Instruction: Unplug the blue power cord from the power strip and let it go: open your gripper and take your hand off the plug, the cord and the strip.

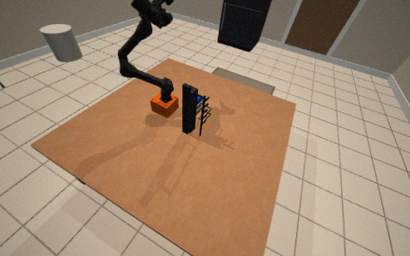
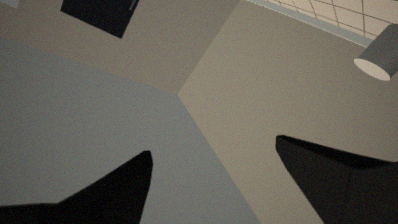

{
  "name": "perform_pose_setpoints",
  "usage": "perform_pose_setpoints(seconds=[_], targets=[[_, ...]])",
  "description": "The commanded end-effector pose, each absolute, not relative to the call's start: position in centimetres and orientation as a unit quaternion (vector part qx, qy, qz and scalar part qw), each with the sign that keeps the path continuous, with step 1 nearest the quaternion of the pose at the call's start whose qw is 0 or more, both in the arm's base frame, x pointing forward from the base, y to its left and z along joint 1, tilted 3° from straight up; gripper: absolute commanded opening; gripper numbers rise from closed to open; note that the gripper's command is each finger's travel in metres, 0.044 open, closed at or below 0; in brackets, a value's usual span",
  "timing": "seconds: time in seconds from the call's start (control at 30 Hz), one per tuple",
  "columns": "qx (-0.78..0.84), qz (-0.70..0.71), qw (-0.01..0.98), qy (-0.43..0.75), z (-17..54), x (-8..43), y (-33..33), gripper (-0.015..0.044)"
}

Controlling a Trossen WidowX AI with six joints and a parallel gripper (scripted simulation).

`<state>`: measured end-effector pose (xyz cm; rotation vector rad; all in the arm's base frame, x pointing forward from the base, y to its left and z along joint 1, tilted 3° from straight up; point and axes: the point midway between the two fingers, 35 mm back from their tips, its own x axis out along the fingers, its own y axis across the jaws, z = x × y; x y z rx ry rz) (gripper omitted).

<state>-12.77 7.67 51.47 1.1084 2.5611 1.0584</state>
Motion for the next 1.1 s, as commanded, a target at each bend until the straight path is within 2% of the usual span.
perform_pose_setpoints(seconds=[0.0, 0.27, 0.43, 0.63, 0.87, 1.07], targets=[[0.374, 0.347, 0.075, 0.857, 51.5, -12.6, 7.9, 0.0374], [0.531, 0.039, -0.073, 0.843, 51.0, -3.9, 16.1, 0.0164], [0.610, -0.166, -0.186, 0.752, 48.2, 3.0, 20.4, 0.0160], [0.664, -0.372, -0.317, 0.566, 42.5, 11.1, 23.0, 0.0160], [0.669, -0.534, -0.447, 0.258, 33.6, 18.8, 22.2, 0.0160], [0.627, -0.583, -0.515, -0.048, 25.6, 22.7, 18.3, 0.0160]])
